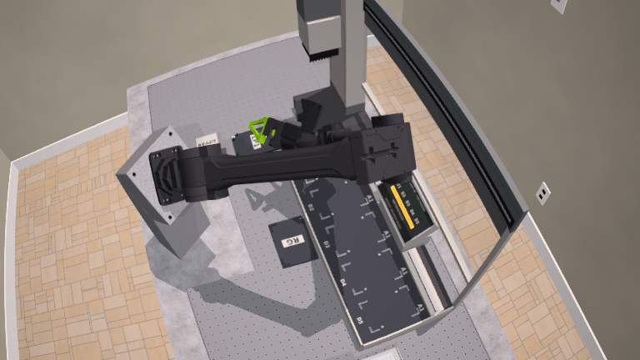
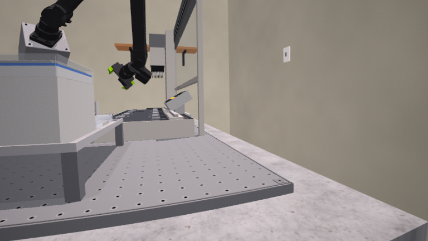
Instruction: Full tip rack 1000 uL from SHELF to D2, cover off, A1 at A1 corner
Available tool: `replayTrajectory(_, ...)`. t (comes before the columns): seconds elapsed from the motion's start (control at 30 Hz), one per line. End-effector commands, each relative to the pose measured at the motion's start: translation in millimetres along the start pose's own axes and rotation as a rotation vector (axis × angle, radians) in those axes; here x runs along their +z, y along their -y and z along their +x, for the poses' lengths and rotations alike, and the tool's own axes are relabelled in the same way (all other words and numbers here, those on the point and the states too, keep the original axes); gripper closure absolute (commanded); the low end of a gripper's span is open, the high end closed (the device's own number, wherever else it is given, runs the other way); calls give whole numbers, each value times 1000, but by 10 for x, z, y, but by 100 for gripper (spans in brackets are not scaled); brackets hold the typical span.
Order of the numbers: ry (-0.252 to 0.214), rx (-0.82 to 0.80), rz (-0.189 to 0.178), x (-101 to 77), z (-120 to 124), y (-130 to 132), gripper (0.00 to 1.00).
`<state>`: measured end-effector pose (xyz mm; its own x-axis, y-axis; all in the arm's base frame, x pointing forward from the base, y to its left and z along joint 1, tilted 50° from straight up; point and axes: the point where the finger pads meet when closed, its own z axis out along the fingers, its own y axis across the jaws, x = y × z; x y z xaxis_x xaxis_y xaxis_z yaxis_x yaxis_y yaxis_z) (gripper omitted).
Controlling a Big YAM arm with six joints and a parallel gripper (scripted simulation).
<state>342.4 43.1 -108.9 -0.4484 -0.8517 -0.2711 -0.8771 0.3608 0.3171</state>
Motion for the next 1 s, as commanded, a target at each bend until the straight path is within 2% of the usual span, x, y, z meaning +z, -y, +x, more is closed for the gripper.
replayTrajectory(0.0,0,-4,1,-5,-15,-9,0)
replayTrajectory(0.53,0,-4,1,-5,-15,-9,0)
replayTrajectory(0.57,7,20,32,-89,52,-29,0)
replayTrajectory(0.97,1,164,225,-542,406,-168,0)
